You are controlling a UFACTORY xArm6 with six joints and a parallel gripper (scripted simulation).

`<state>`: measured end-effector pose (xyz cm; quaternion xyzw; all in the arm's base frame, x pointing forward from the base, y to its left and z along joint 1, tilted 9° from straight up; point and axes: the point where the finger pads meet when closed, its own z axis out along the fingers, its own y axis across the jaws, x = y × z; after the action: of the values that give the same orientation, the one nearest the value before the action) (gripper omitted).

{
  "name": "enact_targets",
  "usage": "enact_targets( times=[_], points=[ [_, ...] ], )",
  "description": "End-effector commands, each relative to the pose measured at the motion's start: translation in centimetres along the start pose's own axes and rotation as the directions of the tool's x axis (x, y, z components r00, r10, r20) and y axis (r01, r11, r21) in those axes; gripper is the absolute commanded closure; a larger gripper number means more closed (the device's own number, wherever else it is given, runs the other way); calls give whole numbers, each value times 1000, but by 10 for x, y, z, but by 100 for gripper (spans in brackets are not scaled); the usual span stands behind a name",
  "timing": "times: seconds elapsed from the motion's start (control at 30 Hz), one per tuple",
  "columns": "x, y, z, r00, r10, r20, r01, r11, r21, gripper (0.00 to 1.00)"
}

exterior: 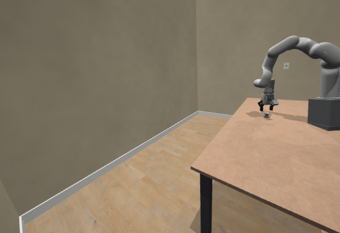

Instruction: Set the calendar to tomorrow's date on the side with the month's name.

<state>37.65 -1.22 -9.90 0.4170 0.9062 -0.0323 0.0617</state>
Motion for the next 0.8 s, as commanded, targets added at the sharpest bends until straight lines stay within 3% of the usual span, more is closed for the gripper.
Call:
enact_targets(
  times=[0.0, 0.3, 0.4, 0.77],
  points=[
    [8, 16, 1, 999, 33, 12, -33, 999, 0, 0],
    [10, 20, 1, 987, 162, 12, -162, 987, -1, 0],
    [20, 37, 3, 987, 163, 12, -163, 987, -1, 0],
    [20, 37, 3, 987, 163, 12, -163, 987, -1, 0]
  ],
)
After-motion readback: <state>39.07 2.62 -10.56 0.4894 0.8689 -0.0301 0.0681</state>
